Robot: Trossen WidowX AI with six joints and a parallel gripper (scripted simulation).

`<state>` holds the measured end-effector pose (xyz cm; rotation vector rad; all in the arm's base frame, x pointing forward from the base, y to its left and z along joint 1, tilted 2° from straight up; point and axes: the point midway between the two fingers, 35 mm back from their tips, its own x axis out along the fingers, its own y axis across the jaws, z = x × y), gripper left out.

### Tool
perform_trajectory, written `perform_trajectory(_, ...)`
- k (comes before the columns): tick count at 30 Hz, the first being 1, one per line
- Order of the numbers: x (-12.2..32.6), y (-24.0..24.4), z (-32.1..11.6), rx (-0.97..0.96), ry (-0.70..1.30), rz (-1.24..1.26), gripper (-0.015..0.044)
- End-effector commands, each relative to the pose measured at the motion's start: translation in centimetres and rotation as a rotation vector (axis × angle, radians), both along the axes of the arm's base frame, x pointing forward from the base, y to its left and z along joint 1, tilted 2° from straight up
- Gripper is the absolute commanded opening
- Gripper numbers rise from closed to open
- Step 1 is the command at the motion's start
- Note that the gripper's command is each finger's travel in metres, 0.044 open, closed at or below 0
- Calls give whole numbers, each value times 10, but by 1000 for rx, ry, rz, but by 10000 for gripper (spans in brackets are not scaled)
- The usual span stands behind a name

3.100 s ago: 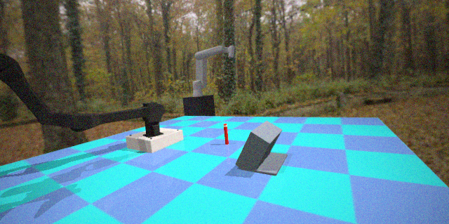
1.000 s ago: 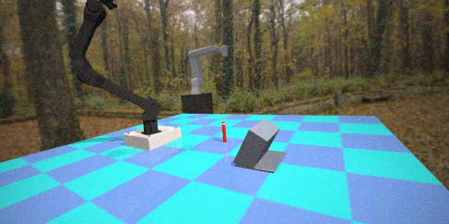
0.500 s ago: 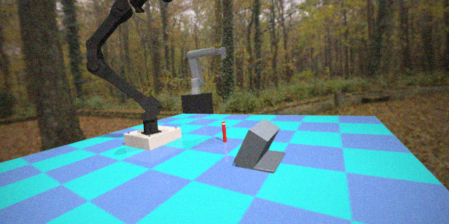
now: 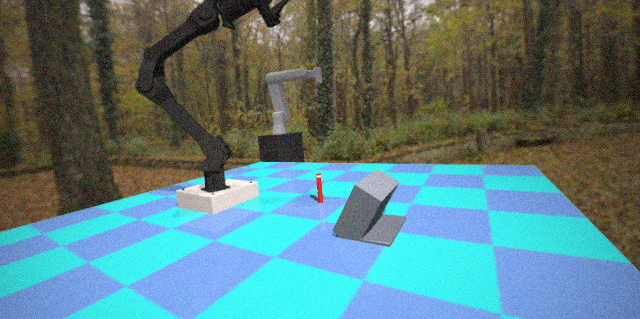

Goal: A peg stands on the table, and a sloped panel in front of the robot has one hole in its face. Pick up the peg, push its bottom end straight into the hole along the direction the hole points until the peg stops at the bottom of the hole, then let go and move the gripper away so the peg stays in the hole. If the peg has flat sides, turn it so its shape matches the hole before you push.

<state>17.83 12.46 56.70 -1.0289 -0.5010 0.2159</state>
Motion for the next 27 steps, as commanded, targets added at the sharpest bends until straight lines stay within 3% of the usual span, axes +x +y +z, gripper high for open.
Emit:
perform_trajectory(1,21,21,-27,-21,101,16,440)
perform_trajectory(27,110,88,-212,-31,815,-6,440)
